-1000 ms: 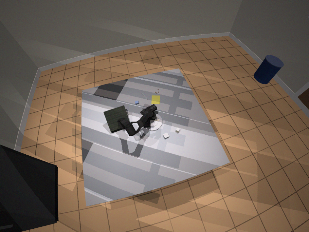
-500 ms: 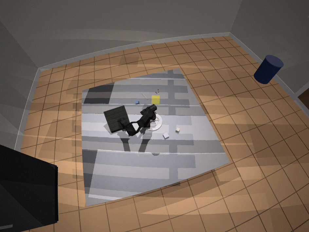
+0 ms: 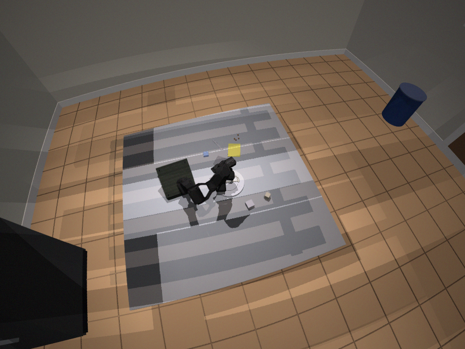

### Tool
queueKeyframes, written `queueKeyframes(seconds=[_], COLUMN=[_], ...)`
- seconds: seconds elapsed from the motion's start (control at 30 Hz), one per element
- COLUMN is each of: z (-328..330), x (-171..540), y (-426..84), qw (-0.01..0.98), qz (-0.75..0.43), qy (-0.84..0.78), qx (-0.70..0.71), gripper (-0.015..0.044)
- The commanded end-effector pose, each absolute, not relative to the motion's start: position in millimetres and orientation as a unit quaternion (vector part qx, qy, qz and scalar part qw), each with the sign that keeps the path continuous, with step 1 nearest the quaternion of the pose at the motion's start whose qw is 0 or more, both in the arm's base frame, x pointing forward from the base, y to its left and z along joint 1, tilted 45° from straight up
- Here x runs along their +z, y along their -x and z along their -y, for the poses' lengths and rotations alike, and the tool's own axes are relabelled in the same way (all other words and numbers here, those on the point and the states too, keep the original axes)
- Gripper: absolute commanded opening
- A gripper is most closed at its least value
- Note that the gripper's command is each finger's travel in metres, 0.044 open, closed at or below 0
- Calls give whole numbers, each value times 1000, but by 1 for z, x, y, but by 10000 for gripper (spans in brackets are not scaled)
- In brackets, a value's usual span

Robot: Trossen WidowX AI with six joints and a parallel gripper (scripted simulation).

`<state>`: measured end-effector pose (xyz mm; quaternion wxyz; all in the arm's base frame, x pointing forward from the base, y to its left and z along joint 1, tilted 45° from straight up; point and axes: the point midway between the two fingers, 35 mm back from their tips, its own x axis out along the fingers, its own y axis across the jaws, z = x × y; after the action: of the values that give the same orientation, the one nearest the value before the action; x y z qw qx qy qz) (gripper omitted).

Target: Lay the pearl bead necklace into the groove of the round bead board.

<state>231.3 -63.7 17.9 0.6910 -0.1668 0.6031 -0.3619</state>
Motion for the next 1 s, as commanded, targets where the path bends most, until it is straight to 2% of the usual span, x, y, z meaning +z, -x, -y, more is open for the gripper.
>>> queueKeyframes(seconds=[0.0, 0.9, 0.97], z=[64, 75, 71], x=[18, 27, 29], y=[-231, -219, -219], qw=[691, 690, 689], qz=[-603, -603, -606], qy=[167, 171, 171], qx=[-362, -361, -359], gripper=[0, 0, 53])
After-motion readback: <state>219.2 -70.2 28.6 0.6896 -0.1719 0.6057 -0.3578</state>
